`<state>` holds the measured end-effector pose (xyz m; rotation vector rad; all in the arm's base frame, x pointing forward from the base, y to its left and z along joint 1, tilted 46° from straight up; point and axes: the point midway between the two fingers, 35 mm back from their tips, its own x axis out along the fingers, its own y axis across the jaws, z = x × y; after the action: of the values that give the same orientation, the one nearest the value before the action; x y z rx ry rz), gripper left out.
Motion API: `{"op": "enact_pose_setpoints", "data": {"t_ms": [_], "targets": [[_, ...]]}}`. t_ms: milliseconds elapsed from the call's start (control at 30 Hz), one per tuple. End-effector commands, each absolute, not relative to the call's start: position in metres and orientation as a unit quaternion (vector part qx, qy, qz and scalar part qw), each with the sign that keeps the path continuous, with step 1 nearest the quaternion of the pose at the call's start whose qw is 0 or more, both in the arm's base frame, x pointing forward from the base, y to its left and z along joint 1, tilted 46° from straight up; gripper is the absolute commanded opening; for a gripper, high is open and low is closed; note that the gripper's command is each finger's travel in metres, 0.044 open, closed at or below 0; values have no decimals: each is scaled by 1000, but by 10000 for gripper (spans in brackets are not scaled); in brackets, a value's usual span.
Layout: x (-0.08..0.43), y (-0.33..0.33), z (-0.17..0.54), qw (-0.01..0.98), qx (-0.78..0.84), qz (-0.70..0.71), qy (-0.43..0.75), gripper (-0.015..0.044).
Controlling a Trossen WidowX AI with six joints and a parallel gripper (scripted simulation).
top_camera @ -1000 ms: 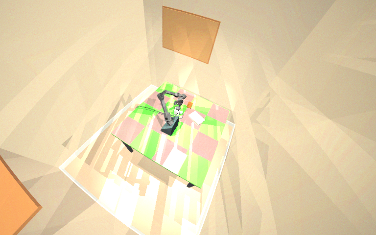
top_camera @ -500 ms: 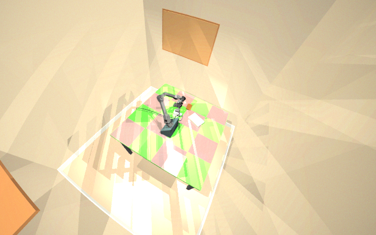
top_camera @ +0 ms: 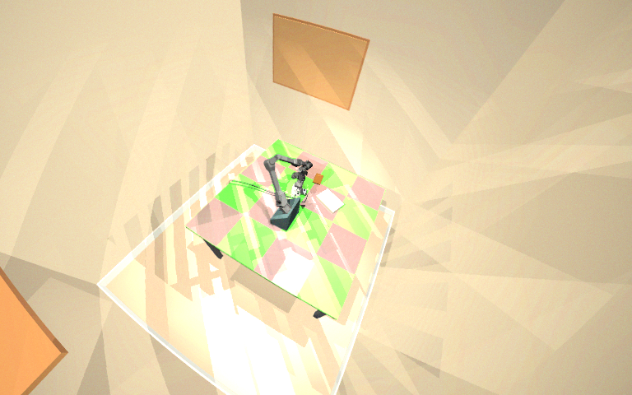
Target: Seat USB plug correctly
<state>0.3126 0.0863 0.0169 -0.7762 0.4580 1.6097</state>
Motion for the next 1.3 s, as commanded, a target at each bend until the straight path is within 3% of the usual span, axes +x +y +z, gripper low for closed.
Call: {"op": "enact_pose_setpoints", "data": {"t_ms": [0,1267], "targets": [[313,86,17,604,-336,695,198,0],[314,74,29,604,-336,695,198,0]]}}
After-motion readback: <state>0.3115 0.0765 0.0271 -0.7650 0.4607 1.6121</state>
